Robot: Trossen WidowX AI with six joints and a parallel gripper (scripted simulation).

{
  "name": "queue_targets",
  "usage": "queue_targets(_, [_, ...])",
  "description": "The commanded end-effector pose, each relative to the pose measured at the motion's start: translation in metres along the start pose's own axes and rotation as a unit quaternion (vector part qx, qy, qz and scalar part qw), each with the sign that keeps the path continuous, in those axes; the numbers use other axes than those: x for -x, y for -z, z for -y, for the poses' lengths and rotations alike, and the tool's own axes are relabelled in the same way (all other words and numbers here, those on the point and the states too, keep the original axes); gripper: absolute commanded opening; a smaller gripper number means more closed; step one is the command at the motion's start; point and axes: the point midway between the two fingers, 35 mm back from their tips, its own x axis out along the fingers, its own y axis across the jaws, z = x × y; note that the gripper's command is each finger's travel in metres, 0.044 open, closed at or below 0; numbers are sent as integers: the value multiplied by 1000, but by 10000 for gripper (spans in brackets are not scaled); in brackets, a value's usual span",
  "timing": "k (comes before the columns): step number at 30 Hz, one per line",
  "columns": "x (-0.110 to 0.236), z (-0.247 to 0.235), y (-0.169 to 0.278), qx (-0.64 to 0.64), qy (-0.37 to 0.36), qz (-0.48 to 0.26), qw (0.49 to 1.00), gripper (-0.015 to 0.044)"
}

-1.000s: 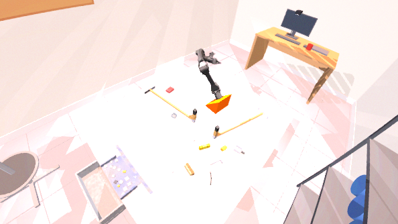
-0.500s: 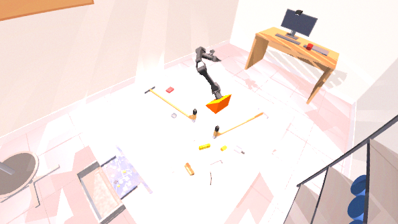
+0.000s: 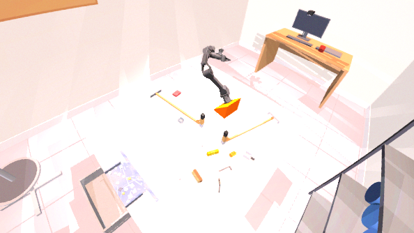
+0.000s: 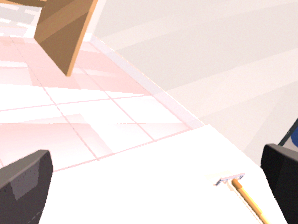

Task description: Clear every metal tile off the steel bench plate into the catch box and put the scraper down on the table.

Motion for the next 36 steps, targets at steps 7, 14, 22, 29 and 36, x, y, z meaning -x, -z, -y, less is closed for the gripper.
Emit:
queue_targets(7, [6, 7, -20, -8, 12, 13, 1000, 440])
queue_targets(14, [9, 12, -30, -11, 20, 21, 1000, 440])
queue_targets(22, [36, 6, -20, 34, -69, 13, 997, 440])
queue_targets(29, [65, 5, -9, 84, -166, 12, 982, 440])
queue_targets(36, [94, 10, 1, 134, -262, 17, 956, 440])
